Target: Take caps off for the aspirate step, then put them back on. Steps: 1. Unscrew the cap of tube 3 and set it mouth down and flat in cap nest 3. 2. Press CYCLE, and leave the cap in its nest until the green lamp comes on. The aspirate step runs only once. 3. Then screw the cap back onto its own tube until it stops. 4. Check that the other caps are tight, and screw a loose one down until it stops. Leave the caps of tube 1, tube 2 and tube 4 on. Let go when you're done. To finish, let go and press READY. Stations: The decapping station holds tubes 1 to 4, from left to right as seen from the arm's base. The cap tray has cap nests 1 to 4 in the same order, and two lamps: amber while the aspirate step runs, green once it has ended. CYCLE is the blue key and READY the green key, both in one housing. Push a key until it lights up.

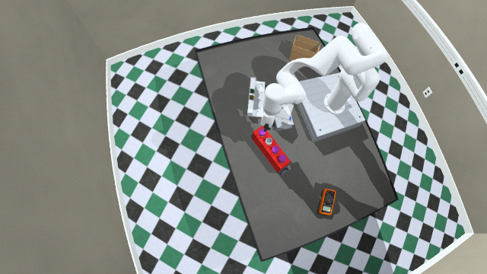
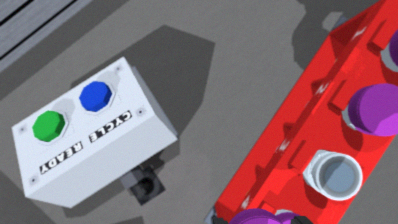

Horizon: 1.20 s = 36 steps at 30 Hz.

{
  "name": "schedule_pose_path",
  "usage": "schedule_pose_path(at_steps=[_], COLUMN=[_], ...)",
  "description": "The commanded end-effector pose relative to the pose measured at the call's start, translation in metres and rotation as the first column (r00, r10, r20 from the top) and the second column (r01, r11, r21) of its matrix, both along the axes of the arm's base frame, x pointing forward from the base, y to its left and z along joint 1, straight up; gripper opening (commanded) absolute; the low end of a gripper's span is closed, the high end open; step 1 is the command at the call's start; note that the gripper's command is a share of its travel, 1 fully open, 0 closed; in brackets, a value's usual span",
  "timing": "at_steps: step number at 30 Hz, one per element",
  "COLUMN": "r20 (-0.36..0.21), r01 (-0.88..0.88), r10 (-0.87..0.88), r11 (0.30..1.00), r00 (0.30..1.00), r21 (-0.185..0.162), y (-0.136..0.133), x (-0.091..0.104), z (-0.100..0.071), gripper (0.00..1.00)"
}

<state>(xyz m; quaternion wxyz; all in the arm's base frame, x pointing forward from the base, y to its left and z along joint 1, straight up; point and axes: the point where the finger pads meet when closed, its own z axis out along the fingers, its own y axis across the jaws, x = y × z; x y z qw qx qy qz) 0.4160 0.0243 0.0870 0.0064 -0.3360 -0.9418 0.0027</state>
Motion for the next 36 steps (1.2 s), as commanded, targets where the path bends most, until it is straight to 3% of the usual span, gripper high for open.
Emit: schedule_pose_path(at_steps=[1,6,33,36], r20=[0.014,0.014,0.013,0.013], r01=[-0.251,-0.251,-0.251,-0.251], r10=[0.251,0.251,0.251,0.251], r11=[0.968,0.968,0.968,0.968], r00=[0.968,0.968,0.968,0.968], r21=[-0.007,-0.007,-0.009,-0.009], y=[-0.032,-0.05,-0.236,-0.238], x=[-0.006,-0.01,-0.056,-0.057], z=[0.002,0.002,0.004,0.004], gripper=[0.0,0.0,0.0,0.0])
